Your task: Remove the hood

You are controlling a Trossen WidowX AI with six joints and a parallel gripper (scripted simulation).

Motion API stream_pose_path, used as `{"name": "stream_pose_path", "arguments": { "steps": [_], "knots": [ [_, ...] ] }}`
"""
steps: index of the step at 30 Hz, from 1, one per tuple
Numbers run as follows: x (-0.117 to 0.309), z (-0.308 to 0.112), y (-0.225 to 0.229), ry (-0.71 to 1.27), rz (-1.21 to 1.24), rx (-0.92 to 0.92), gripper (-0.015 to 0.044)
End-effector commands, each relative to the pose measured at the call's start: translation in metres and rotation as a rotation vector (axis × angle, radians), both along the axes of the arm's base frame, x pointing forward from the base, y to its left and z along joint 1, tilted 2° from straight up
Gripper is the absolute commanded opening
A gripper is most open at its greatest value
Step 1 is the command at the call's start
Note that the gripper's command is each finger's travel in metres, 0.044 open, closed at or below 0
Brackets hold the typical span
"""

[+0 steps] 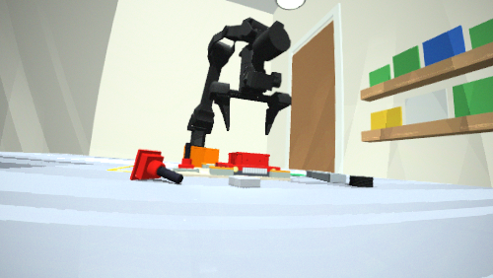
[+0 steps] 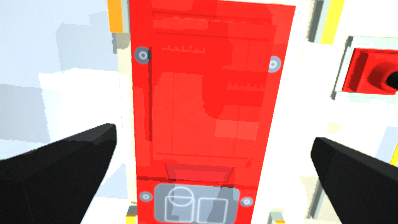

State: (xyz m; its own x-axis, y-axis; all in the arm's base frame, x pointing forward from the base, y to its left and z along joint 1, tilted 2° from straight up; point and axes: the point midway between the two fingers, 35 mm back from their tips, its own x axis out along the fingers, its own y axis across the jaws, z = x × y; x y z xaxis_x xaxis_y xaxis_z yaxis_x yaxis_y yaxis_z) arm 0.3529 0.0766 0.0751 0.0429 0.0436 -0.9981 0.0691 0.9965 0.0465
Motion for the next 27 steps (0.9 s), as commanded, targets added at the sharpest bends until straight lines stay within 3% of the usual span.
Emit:
{"name": "stream_pose_path", "arguments": {
  "steps": [1, 27],
  "knots": [
    [0.0, -0.003, 0.001, 0.002, 0.005, 0.003, 0.044],
    [0.001, -0.017, 0.002, 0.002, 0.005, 0.003, 0.044]
  ]
}}
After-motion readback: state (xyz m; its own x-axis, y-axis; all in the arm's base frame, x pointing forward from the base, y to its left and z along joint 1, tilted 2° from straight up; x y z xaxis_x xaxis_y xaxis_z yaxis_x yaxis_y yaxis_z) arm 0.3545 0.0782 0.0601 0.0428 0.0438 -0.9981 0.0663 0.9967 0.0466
